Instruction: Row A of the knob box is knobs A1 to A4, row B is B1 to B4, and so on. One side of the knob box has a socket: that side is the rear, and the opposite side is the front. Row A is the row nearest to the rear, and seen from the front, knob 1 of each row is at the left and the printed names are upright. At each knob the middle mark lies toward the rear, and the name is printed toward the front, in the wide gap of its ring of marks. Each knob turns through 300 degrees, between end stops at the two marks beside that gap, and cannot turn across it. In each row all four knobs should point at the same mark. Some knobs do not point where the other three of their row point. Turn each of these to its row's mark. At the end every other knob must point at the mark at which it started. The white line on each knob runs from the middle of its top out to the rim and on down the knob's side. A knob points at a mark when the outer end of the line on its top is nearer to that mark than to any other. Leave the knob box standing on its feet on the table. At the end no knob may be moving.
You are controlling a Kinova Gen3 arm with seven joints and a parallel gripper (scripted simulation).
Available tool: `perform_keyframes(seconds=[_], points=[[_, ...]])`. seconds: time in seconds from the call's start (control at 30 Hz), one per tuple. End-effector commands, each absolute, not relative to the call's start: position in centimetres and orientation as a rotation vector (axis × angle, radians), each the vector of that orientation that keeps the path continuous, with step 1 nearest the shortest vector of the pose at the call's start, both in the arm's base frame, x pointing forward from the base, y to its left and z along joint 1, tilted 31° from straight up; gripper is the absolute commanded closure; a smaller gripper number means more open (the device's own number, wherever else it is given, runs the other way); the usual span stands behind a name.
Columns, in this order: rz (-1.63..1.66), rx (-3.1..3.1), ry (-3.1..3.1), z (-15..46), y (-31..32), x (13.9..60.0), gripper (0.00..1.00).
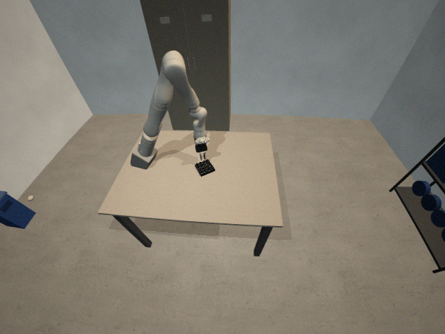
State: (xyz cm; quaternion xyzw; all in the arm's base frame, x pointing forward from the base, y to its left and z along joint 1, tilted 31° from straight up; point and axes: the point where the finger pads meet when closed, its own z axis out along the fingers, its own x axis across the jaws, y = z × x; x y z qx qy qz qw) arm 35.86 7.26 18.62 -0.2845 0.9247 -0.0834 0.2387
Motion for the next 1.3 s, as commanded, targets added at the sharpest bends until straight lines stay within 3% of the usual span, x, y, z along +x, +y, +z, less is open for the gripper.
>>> perform_keyframes(seconds=[0.0,1.27], points=[[-0.21,-0.675,2.545,18.8,7.4,35.9,0.54],[0.127,0.506,2.553,19.1,8.8,35.0,0.54]])
